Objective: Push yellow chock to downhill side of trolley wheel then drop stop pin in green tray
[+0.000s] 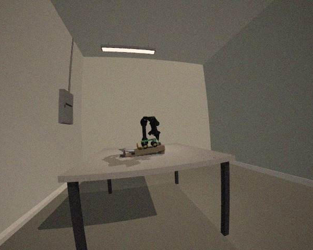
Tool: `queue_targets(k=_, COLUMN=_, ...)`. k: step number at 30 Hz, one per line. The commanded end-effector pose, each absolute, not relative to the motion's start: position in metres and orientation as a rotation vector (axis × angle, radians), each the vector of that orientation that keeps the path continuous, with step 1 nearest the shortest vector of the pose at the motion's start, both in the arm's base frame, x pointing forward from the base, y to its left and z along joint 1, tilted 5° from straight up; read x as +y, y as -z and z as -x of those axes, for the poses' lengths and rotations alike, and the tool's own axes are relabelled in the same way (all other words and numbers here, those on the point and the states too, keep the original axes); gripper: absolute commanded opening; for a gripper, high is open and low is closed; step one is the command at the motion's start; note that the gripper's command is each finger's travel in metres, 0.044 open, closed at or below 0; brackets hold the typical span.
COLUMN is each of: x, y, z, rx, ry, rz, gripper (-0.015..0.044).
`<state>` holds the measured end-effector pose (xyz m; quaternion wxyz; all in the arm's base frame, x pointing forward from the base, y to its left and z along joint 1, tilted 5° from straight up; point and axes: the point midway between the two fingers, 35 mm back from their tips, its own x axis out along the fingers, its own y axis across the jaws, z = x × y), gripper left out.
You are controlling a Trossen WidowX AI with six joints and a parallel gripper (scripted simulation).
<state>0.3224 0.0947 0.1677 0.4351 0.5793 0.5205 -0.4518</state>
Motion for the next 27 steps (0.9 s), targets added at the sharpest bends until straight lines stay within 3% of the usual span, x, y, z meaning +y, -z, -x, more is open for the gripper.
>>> queue_targets(k=1, x=0.095, y=-0.173, z=-0.323, rx=1.297, ry=1.118, rz=-1.446, gripper=0.0000)
queue_targets(k=27, x=0.093, y=-0.188, z=-0.322, rx=1.297, ry=1.119, rz=-1.446, gripper=0.0000)
